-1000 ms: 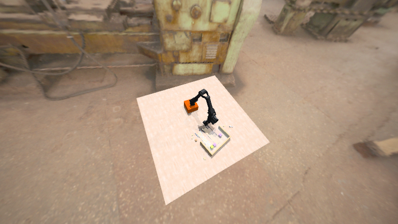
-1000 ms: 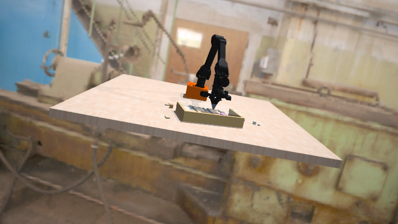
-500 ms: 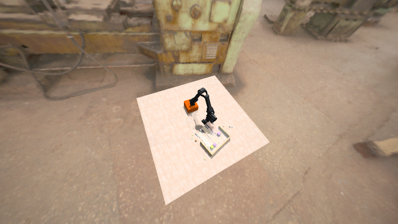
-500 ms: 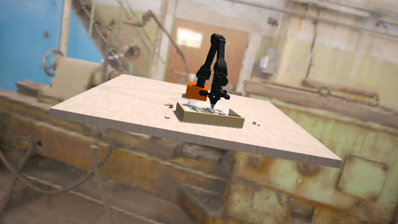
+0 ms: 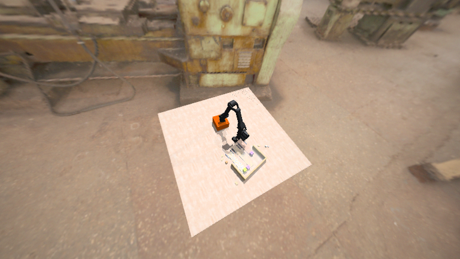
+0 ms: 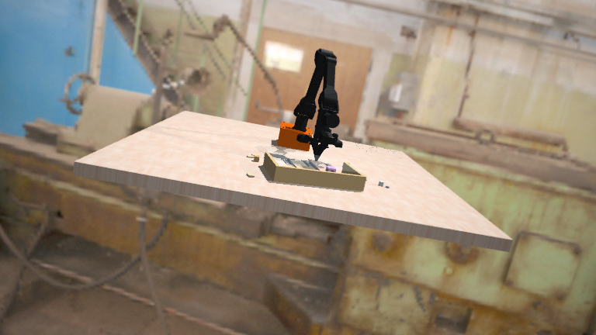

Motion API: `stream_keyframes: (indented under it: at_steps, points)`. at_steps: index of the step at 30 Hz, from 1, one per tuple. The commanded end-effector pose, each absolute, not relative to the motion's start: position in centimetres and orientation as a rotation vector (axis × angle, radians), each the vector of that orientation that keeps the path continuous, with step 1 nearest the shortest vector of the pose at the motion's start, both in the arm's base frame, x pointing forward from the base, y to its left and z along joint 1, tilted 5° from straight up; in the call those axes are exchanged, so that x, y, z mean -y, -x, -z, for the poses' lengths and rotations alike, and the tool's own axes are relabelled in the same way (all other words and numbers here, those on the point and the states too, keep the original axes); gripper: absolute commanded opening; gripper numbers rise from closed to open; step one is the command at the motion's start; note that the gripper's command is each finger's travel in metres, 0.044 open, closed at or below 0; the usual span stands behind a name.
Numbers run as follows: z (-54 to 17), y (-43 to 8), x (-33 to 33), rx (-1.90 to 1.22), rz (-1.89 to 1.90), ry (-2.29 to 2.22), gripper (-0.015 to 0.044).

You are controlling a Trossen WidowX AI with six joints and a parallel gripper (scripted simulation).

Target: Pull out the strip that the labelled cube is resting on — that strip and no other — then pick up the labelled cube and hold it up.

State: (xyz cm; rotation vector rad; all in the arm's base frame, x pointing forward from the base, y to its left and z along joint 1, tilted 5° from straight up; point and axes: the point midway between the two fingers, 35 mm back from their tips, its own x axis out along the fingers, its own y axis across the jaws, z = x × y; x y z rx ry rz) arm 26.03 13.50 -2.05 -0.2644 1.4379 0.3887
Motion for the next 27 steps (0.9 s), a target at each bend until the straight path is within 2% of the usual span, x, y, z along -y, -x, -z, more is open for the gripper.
stream_keyframes:
  at_steps: [1,27]
  points:
    - [2.7,-24.8,-12.9,-1.468,-0.378,0.271,0.0]
    - [3.1,-21.3,-11.2,-1.471,-0.378,0.271,0.0]
